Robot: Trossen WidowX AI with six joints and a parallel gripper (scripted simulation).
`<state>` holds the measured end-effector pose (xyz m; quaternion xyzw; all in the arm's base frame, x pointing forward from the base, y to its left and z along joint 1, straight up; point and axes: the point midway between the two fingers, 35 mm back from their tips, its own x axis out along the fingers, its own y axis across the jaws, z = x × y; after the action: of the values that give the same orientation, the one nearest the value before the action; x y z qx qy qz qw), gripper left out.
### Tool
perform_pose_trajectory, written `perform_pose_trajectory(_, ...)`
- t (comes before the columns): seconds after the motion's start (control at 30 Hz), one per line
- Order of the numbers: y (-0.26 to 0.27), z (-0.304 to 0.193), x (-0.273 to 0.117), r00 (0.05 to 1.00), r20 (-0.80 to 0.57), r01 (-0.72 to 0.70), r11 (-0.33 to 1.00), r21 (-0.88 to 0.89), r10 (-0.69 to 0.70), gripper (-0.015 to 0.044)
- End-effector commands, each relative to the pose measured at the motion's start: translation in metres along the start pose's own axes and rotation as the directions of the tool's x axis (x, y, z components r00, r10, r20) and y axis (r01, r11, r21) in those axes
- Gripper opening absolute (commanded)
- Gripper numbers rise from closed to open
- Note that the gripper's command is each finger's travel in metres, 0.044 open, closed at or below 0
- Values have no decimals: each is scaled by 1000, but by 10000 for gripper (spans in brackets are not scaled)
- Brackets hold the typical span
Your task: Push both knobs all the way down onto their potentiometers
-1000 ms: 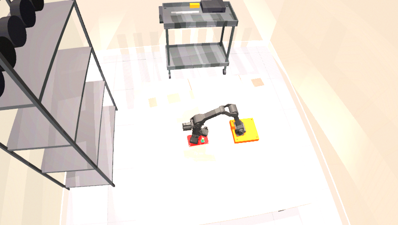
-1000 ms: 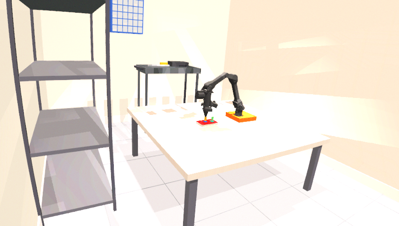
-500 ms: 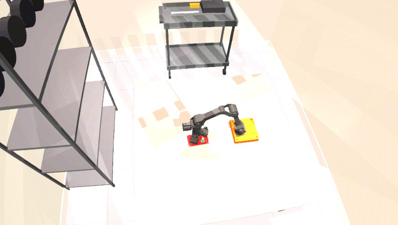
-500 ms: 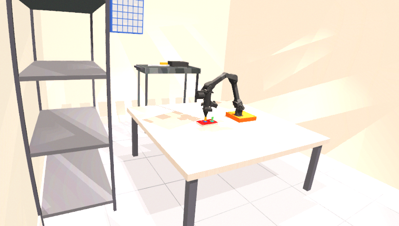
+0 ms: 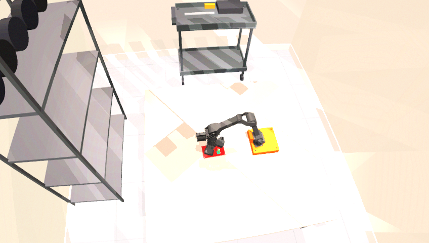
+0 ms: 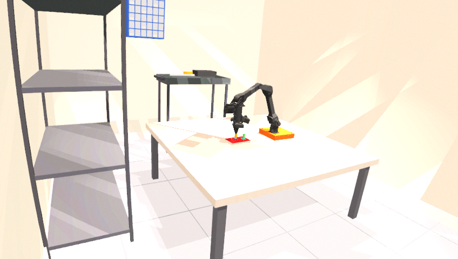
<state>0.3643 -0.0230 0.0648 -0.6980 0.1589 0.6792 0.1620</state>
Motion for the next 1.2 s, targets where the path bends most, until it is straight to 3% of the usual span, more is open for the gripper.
perform_pose_trajectory(0.0,0,0,-6,1000,1,-3,1000,-3,3,0)
perform_pose_trajectory(0.27,0,0,-17,1000,1,-3,1000,-3,3,0)
perform_pose_trajectory(0.57,2,4,-11,1000,11,-5,1000,0,5,236)
perform_pose_trajectory(0.83,37,85,-38,1000,11,-6,1000,-2,6,440)
perform_pose_trajectory(1.0,60,140,-38,1000,12,-7,1000,-3,7,440)
perform_pose_trajectory(1.17,63,148,-37,1000,12,-7,1000,-3,7,440)
